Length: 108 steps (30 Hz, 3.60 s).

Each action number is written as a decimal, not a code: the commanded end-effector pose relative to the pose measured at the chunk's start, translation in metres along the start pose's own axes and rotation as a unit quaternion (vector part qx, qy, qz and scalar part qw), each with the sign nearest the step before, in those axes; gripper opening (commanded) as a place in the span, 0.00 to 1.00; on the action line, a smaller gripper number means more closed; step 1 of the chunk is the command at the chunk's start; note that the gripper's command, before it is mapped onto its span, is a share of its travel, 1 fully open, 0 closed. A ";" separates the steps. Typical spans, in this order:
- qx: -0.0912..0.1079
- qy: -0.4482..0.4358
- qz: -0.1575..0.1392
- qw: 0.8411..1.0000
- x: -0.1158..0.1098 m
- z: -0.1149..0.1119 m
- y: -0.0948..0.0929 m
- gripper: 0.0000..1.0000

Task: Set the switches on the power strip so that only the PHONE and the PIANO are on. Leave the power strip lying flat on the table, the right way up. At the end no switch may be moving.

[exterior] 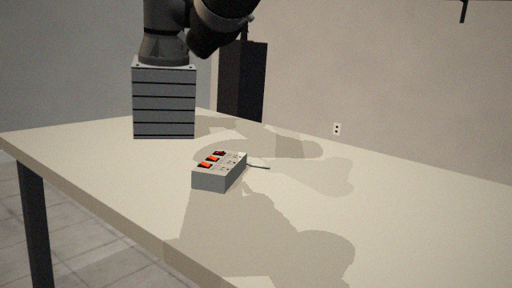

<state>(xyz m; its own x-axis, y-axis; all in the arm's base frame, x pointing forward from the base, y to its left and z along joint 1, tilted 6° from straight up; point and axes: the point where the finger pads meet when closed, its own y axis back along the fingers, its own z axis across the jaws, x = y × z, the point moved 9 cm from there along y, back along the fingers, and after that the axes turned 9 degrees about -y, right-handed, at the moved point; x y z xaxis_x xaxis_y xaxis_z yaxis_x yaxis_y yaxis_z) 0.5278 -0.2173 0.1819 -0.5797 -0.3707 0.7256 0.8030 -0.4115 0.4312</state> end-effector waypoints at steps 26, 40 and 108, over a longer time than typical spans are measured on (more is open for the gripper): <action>-0.003 -0.006 -0.004 1.000 0.001 0.000 -0.001 1.00; -0.040 -0.059 -0.037 0.997 0.000 -0.008 -0.010 1.00; -0.394 -0.585 -0.376 0.601 -0.004 -0.023 -0.181 1.00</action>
<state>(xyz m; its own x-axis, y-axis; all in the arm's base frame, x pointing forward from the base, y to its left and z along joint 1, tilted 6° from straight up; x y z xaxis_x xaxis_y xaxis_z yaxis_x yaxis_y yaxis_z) 0.3892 -0.1693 0.0931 0.0437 0.7937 0.6068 -0.1576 -0.5942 0.7887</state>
